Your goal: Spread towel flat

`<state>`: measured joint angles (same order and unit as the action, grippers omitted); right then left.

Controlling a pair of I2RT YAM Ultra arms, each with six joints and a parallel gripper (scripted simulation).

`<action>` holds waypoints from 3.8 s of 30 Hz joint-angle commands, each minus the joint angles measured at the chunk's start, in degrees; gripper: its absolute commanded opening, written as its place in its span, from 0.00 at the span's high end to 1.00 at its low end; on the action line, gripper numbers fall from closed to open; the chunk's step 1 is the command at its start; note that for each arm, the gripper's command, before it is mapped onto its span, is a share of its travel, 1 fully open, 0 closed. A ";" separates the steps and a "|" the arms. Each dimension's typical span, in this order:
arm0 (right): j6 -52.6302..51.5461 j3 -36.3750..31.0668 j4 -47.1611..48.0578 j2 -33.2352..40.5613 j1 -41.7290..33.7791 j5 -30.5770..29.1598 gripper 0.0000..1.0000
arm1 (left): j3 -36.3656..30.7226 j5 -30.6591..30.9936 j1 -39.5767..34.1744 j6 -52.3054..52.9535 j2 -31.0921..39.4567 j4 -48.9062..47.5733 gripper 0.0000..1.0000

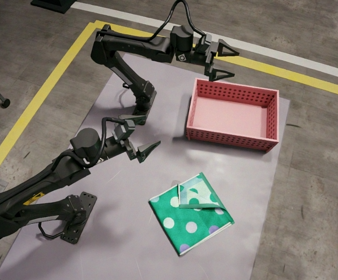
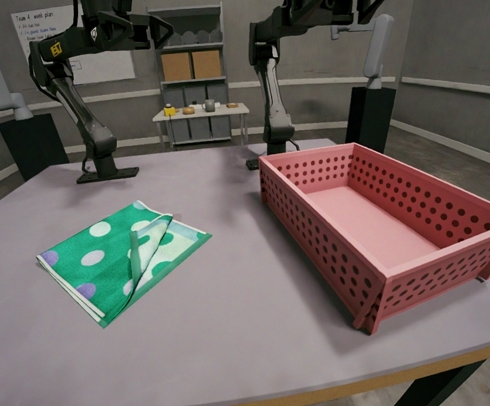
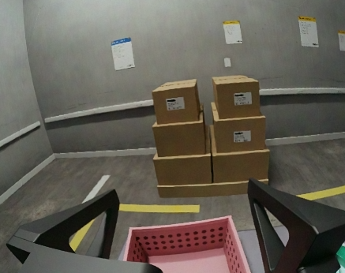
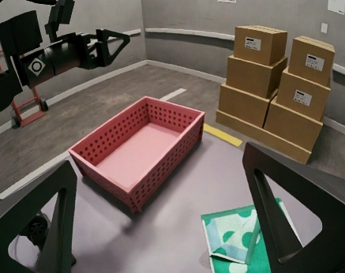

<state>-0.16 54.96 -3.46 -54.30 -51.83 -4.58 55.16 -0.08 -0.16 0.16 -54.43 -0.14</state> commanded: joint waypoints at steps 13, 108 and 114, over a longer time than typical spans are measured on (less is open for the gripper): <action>0.46 1.60 4.01 1.08 26.62 -0.54 0.00 | 1.86 0.26 0.68 -0.55 0.21 0.40 0.00; 39.20 83.36 -59.75 -90.47 41.52 22.71 0.66 | 56.74 1.82 -52.59 21.83 -75.00 63.96 0.66; 39.21 83.45 -59.81 -90.50 41.52 22.71 0.66 | 57.14 1.27 -51.45 21.80 -73.21 64.27 0.66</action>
<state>38.79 136.46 -62.78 -146.93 -10.39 17.45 109.67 1.34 -52.58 22.81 -130.10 63.09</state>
